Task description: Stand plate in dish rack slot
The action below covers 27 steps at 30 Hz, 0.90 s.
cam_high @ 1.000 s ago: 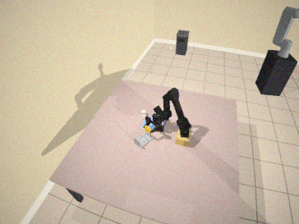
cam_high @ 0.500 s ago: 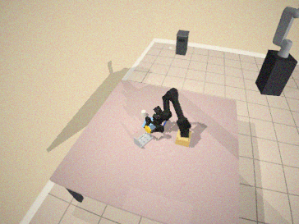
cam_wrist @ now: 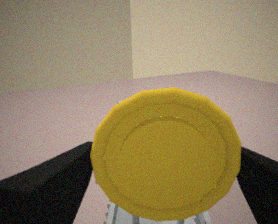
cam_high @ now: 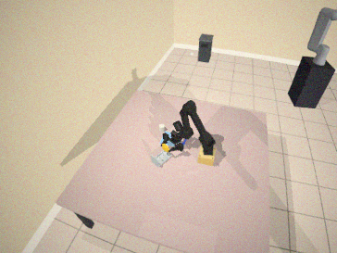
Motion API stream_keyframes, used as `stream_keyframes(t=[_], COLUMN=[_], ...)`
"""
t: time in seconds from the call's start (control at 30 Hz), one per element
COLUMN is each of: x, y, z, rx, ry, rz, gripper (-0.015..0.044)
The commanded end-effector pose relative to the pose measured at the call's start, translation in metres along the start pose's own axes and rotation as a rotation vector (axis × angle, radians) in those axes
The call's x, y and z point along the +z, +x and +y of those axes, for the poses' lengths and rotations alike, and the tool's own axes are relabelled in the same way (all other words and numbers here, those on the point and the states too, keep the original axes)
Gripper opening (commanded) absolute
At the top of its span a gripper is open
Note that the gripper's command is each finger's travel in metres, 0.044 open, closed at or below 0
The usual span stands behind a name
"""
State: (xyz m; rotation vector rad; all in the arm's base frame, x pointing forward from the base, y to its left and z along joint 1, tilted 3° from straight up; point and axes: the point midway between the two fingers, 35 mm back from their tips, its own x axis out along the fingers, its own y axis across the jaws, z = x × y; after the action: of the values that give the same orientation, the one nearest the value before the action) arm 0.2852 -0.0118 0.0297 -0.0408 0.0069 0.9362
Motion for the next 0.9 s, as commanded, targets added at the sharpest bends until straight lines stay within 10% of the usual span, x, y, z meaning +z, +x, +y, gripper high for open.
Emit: stream_keyframes(t=[0.0,0.87], x=[-0.005,-0.027], y=[0.002,0.007], z=[0.000,0.002], rx=[0.000,0.006], ry=[-0.006,-0.026], rz=[0.001,0.002], gripper=[0.0000,0.0000])
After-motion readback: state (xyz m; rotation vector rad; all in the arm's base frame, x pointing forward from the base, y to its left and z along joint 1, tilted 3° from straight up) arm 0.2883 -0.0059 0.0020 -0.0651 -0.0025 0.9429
